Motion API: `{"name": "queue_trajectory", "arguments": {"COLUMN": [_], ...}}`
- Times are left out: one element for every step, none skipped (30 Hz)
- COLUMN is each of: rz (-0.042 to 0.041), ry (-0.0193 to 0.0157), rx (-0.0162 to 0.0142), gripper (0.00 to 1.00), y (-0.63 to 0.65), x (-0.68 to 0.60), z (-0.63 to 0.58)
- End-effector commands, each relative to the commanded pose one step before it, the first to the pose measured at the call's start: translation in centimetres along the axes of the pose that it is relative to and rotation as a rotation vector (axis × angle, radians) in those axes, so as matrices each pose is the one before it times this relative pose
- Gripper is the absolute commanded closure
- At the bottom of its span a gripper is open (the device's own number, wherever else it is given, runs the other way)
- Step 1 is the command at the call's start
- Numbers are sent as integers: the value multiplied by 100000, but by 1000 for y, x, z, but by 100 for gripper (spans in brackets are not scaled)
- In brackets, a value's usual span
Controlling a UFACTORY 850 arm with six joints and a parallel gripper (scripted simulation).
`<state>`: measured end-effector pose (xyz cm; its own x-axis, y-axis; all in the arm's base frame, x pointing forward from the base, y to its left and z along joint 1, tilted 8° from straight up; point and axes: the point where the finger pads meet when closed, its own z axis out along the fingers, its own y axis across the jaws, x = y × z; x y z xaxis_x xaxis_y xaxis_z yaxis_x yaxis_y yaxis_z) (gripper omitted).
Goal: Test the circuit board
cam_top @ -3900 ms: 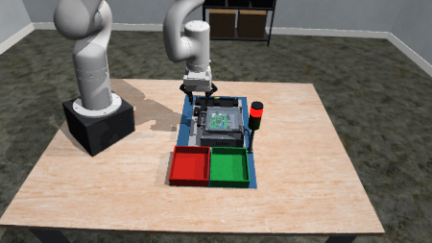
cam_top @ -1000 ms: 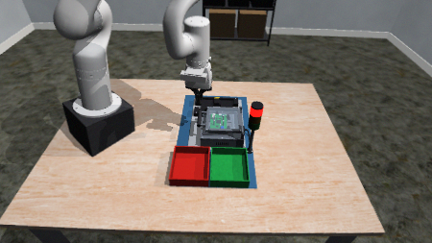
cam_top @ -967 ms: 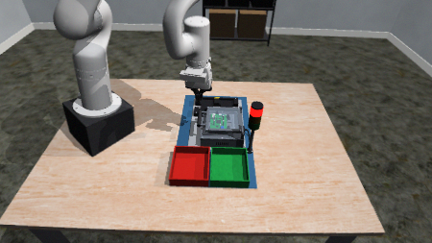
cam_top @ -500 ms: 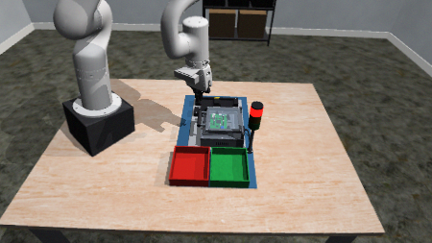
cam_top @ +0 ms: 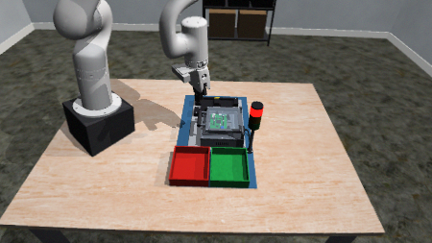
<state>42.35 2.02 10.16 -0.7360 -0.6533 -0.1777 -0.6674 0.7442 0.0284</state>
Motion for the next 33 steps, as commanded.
{"name": "queue_trajectory", "arguments": {"rz": [16295,2734,2729,2725,2721,2717,2713,0,0,3359,3192,3016,2832,2642,2447,2248,2047,1845,1644,1446,1252,1065,885,716,0,0,559,417,292,186,102,42,9], "ry": [3732,0,0,0,0,0,0,0,0,0,0,0,0,0,0,0,0,0,0,0,0,0,0,0,0,0,0,0,0,0,0,0,0], "rx": [-21,0,0,0,0,0,0,0,0,0,0,0,0,0,0,0,0,0,0,0,0,0,0,0,0,0,0,0,0,0,0,0,0], "gripper": [100,100,100,100,100,100,100,100,100,100,100,100,100,100,100,100,100,100,100,100,100,100,100,100,100,100,100,100,100,100,100,100,100], "y": [-49,0,0,0,0,0,0,0,0,0,0,0,0,0,0,0,0,0,0,0,0,0,0,0,0,0,0,0,0,0,0,0,0], "x": [-64,0,0,0,0,0,0,0,0,0,0,0,0,0,0,0,0,0,0,0,0,0,0,0,0,0,0,0,0,0,0,0,0], "z": [-52,0,0,0,0,0,0,0,0,0,0,0,0,0,0,0,0,0,0,0,0,0,0,0,0,0,0,0,0,0,0,0,0]}}
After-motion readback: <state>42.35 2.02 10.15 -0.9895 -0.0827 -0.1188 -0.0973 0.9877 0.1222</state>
